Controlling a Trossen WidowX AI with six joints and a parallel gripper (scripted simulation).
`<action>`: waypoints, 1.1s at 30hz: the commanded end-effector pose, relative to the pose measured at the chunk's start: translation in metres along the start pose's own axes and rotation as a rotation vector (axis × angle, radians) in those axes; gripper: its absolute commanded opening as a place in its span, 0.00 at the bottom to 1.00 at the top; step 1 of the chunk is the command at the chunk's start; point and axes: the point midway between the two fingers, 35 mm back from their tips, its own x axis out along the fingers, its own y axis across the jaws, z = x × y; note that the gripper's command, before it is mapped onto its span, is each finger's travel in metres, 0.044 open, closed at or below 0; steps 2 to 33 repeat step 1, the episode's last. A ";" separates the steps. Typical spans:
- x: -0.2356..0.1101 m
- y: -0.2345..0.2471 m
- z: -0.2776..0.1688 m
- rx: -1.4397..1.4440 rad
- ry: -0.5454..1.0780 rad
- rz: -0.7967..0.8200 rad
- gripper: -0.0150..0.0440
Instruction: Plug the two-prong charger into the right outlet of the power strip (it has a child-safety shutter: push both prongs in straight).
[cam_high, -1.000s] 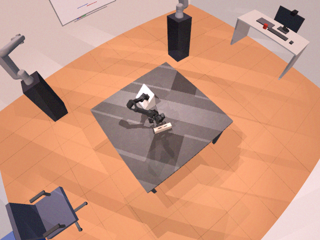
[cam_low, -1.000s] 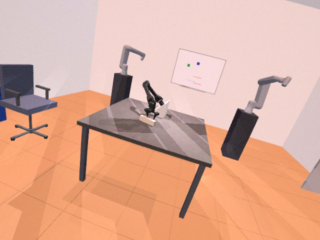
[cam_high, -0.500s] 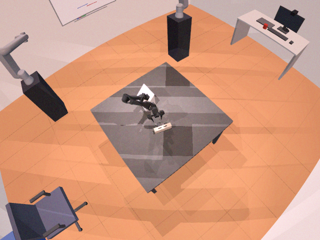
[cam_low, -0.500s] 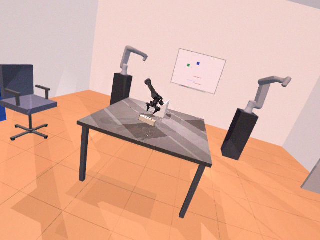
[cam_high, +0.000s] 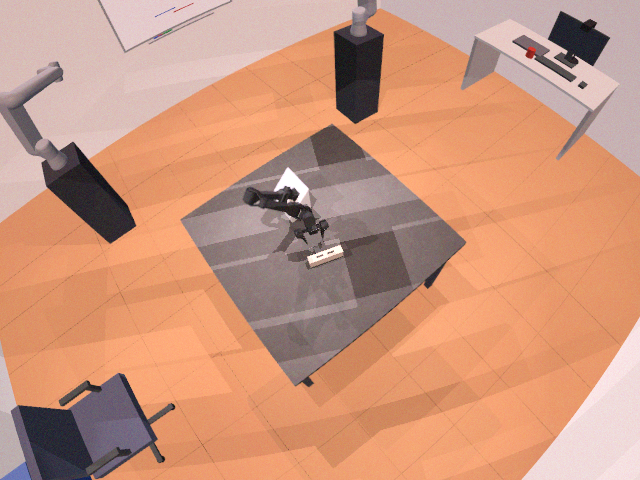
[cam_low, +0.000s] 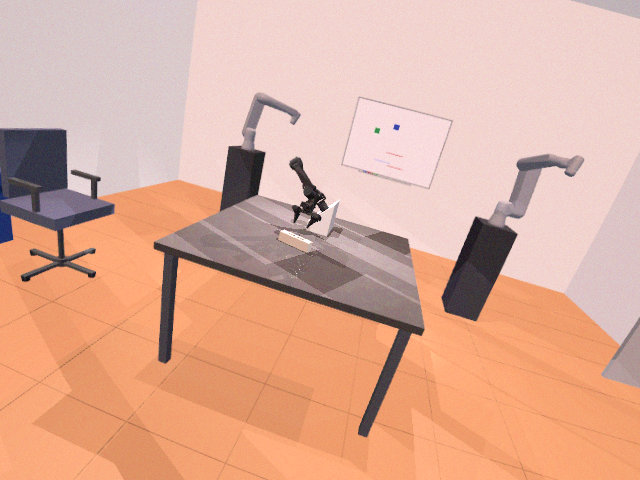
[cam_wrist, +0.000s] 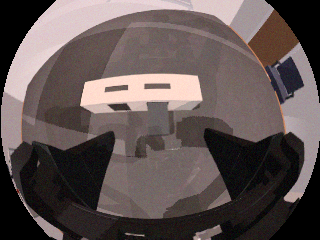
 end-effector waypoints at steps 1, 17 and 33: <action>0.000 -0.001 0.000 -0.003 -0.001 -0.003 1.00; 0.000 -0.001 0.000 -0.003 -0.001 -0.003 1.00; 0.000 -0.001 0.000 -0.003 -0.001 -0.003 1.00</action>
